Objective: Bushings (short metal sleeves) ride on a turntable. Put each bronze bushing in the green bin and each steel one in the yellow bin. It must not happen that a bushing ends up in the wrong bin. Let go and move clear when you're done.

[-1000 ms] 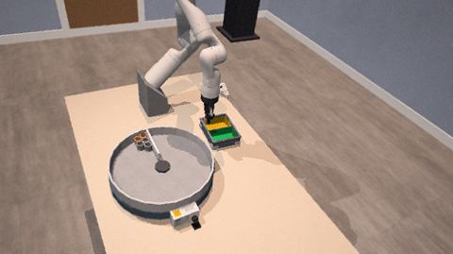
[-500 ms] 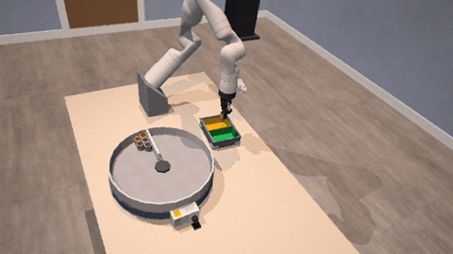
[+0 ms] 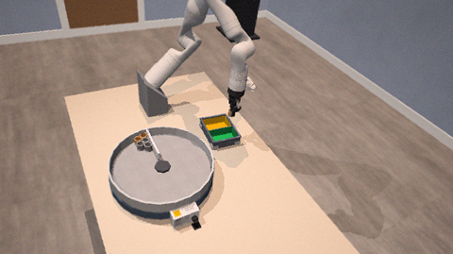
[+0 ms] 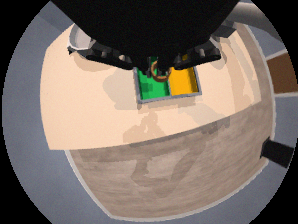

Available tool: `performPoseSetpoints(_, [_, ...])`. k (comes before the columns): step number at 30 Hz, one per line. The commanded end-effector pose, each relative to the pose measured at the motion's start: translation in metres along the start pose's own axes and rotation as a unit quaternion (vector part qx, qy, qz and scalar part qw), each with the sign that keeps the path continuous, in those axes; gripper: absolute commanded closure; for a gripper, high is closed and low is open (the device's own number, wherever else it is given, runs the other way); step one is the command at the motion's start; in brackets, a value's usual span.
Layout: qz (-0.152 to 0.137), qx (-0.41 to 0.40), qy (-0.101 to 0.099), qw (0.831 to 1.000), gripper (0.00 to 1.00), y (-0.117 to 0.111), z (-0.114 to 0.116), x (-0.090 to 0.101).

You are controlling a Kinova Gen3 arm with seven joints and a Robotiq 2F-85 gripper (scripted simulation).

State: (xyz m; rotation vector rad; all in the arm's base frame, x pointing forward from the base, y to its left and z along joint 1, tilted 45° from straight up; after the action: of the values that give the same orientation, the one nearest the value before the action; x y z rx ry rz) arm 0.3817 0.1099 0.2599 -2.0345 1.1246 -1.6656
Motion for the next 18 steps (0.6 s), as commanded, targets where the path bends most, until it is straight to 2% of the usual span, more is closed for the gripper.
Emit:
performPoseSetpoints(1, [0.001,-0.001,0.001,1.000,1.00,-0.0012,0.0002,0.0005])
performPoseSetpoints(18, [0.000,-0.001,0.001,1.000,1.00,-0.0009,0.0002,0.0005])
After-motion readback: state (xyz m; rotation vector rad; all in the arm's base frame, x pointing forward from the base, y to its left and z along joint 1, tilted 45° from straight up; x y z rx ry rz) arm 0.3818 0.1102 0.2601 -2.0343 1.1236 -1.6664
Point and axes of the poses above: the point where the finger pads meet when closed, its own x axis back along the fingers, its own z axis across the jaws, y = z × x, the point moved 9 cm from there along x, back along the fingers, and after that the axes turned 9 degrees about -x, right-handed, at the moved point
